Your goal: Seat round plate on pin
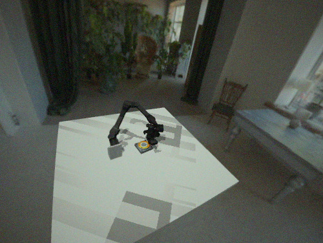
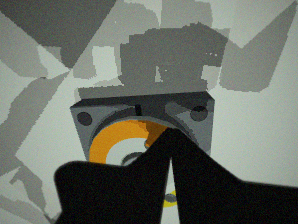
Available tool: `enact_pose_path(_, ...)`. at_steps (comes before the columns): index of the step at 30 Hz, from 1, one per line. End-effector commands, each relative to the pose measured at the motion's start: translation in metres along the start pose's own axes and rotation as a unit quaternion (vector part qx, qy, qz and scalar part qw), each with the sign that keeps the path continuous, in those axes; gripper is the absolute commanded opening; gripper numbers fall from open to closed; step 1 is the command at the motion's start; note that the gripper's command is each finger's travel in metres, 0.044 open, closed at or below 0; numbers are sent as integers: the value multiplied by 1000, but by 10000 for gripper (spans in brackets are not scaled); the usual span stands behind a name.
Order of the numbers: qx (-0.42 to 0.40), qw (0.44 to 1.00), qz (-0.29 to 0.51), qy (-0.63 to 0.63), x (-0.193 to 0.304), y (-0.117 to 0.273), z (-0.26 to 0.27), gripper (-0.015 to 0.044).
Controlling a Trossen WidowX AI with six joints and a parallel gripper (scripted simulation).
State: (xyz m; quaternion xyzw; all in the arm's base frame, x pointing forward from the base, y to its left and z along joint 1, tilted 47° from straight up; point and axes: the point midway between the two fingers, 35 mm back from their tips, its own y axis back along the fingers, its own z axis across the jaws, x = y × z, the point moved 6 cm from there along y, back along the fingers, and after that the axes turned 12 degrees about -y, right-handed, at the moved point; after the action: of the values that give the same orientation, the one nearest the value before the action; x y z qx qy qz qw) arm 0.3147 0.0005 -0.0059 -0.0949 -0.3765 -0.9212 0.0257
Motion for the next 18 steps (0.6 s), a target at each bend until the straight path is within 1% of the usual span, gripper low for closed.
enact_pose_path(1, -4, 1000, -1, 3, -1, 1, 7, 0)
enact_pose_path(18, -4, 1000, -1, 3, 0, -1, 17, 0)
